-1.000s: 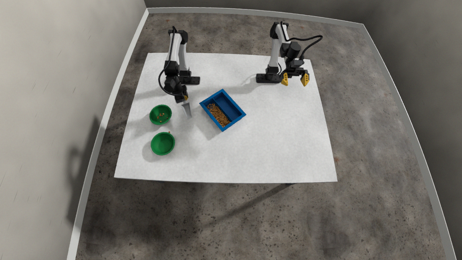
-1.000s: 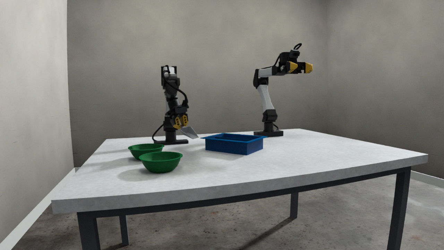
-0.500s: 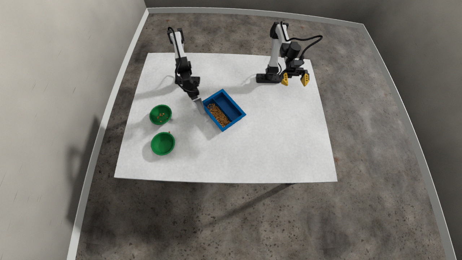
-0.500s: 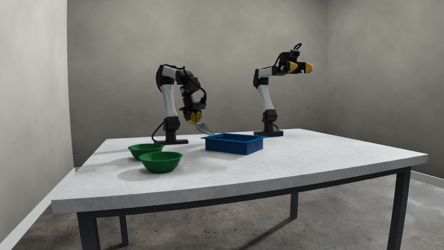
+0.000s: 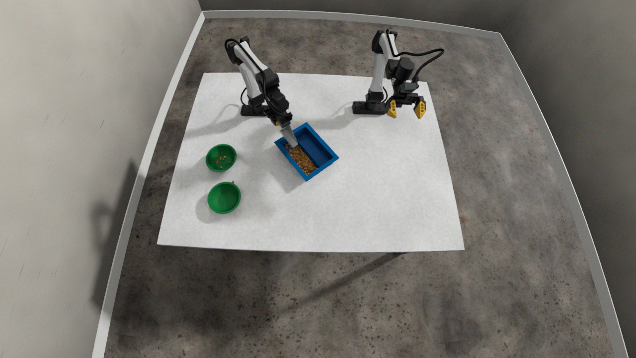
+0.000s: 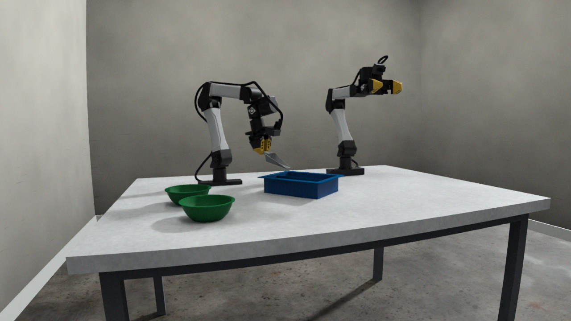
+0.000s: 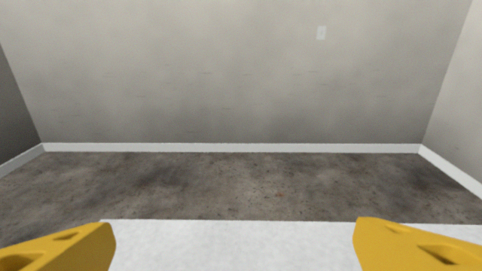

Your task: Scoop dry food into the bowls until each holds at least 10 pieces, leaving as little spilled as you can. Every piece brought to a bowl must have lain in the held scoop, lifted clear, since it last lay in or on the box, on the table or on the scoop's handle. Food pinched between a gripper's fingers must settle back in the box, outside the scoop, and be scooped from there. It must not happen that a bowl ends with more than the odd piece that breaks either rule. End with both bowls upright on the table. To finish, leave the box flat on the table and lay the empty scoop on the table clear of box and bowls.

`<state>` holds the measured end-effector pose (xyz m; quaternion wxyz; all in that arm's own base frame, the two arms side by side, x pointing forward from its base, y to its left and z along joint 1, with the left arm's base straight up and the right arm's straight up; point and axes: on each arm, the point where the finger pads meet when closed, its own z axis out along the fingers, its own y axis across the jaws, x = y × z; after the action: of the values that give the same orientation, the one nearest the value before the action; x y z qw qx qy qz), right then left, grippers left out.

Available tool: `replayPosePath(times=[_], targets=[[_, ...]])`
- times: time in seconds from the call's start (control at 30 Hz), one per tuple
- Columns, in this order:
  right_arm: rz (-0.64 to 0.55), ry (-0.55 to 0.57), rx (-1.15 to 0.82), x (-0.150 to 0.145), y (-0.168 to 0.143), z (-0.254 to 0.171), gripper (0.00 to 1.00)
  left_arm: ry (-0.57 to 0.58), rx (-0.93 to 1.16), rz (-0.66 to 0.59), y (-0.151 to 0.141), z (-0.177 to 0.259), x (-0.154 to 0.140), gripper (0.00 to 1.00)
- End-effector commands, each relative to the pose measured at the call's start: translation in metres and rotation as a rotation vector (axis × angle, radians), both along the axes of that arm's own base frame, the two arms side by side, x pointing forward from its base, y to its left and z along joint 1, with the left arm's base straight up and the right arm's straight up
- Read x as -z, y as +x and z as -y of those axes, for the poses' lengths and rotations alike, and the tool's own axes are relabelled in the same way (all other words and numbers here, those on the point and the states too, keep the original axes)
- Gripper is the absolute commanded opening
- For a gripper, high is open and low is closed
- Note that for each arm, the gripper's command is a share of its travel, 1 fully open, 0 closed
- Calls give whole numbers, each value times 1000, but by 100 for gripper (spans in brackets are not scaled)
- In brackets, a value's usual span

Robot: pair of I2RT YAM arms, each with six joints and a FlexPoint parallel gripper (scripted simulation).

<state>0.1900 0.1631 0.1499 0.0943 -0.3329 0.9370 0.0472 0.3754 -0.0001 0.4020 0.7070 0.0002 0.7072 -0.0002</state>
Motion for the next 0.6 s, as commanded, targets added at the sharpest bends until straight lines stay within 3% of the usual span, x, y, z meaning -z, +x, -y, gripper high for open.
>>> replayPosePath(times=[0.0,0.27,0.3,0.57], targets=[[7,-38,21,-5,0,0,0,-1,0,19,-2,0,-7,100],[53,31,7,-15,6,-9,0,-1,0,19,-2,0,-7,100],[-17,-18,-4,-3,2,-3,0,-1,0,19,-2,0,-7,100],[-55,-54,-4,6,8,-4,0,-1,0,19,-2,0,-7,100]])
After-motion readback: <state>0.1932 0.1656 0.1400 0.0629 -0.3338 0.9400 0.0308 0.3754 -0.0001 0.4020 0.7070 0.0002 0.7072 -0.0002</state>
